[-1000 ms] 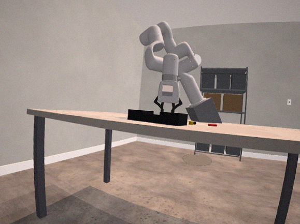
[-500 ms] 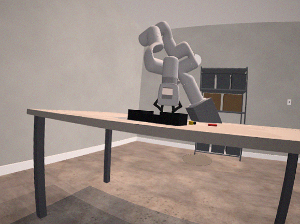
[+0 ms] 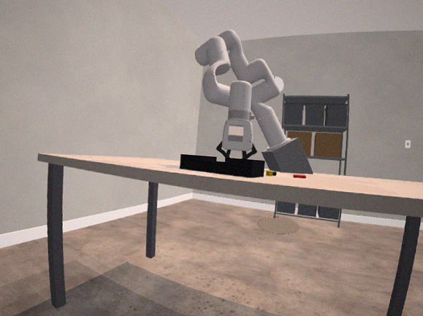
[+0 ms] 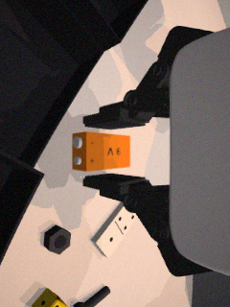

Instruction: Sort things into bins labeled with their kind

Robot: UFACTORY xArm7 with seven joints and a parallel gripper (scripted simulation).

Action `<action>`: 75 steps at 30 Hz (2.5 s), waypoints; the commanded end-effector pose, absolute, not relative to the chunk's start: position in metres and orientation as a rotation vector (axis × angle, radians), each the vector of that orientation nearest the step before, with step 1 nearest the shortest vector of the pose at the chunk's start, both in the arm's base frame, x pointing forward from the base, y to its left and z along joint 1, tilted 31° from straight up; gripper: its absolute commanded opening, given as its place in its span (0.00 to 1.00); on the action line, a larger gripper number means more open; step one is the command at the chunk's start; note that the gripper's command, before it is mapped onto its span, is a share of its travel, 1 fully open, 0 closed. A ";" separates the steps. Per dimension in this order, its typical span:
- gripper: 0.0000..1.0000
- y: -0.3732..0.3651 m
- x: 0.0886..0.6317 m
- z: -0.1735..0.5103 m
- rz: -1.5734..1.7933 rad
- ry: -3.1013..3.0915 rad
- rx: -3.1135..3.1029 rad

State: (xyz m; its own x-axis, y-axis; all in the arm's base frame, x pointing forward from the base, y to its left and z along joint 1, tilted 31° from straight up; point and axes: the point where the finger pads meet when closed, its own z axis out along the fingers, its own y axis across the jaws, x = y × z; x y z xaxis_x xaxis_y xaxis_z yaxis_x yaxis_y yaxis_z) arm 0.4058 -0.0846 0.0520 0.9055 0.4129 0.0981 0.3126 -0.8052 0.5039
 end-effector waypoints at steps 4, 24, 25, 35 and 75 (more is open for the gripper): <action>0.00 -0.084 0.407 0.053 0.282 0.525 2.577; 0.00 -0.084 0.407 0.053 0.282 0.525 2.577; 0.00 -0.084 0.407 0.053 0.282 0.525 2.577; 0.00 -0.080 0.404 0.061 0.282 0.525 2.577; 0.00 -0.056 0.387 0.110 0.282 0.525 2.576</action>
State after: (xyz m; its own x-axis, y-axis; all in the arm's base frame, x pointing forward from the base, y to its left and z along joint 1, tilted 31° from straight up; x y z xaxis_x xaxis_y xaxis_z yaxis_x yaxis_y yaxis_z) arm 0.3874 -0.0576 0.1063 0.9054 0.4130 0.0981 0.3126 -0.8052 0.5040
